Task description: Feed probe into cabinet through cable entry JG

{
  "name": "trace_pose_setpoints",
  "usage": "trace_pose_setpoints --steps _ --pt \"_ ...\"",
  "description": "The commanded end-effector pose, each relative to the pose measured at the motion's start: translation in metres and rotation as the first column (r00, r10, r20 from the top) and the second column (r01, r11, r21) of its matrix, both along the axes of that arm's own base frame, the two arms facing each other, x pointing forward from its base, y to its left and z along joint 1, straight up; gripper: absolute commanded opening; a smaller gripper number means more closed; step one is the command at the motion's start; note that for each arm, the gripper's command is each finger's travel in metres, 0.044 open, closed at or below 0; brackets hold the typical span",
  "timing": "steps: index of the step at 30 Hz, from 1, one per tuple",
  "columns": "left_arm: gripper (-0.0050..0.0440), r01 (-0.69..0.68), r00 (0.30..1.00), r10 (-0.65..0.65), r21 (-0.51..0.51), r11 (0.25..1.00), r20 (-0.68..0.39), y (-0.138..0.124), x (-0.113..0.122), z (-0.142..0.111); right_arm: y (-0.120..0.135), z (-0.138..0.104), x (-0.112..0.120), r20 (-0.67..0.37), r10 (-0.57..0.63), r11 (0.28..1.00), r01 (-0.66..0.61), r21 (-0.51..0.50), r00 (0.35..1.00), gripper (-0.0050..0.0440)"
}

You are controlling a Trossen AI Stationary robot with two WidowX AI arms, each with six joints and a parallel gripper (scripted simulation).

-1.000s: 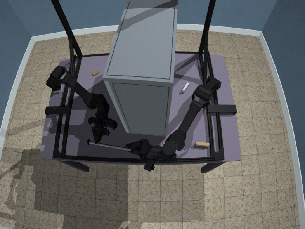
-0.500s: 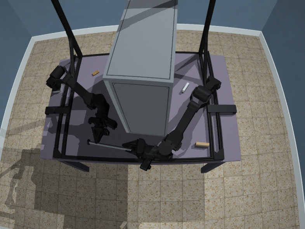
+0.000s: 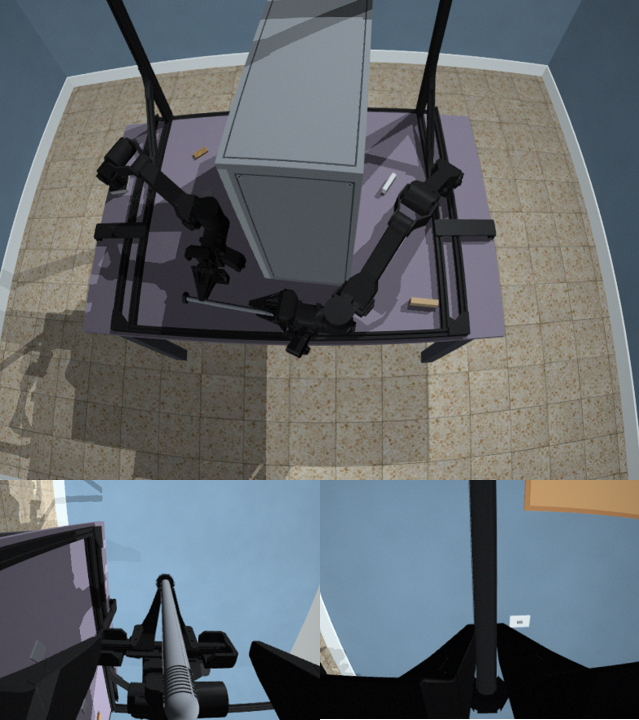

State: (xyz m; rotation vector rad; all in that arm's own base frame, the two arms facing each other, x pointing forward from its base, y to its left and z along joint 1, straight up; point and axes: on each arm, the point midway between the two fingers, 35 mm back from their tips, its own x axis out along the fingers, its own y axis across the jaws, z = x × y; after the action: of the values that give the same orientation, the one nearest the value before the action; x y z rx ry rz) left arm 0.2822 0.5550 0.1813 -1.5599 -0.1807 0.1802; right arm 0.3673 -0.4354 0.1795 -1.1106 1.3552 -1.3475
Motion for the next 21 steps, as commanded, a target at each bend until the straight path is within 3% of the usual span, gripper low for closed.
trace_pose_setpoints --steps 1,13,15,17,21 --pt "0.0440 -0.004 1.000 0.004 -0.003 1.000 0.000 0.0027 0.0026 -0.0029 -0.0001 0.0014 0.0002 0.003 -0.002 1.000 0.002 -0.003 1.000 0.0000" --pt "0.0152 -0.004 1.000 0.004 -0.003 1.000 0.000 0.0027 0.0026 -0.0029 -0.0001 0.0014 0.0002 0.003 -0.002 1.000 0.002 -0.003 1.000 0.0000" --pt "0.0152 -0.004 1.000 0.004 -0.003 1.000 0.000 0.0027 0.0026 -0.0029 -0.0001 0.0014 0.0002 0.003 -0.002 1.000 0.002 -0.003 1.000 0.0000" --pt "0.0104 -0.004 1.000 0.004 -0.003 1.000 0.000 0.0027 0.0026 -0.0029 -0.0001 0.0014 0.0002 0.003 -0.002 1.000 0.002 -0.003 1.000 0.0000" --pt "0.0084 -0.004 1.000 0.004 -0.003 1.000 0.000 0.0027 0.0026 -0.0029 -0.0001 0.0014 0.0002 0.003 -0.002 1.000 0.002 -0.003 1.000 0.0000"
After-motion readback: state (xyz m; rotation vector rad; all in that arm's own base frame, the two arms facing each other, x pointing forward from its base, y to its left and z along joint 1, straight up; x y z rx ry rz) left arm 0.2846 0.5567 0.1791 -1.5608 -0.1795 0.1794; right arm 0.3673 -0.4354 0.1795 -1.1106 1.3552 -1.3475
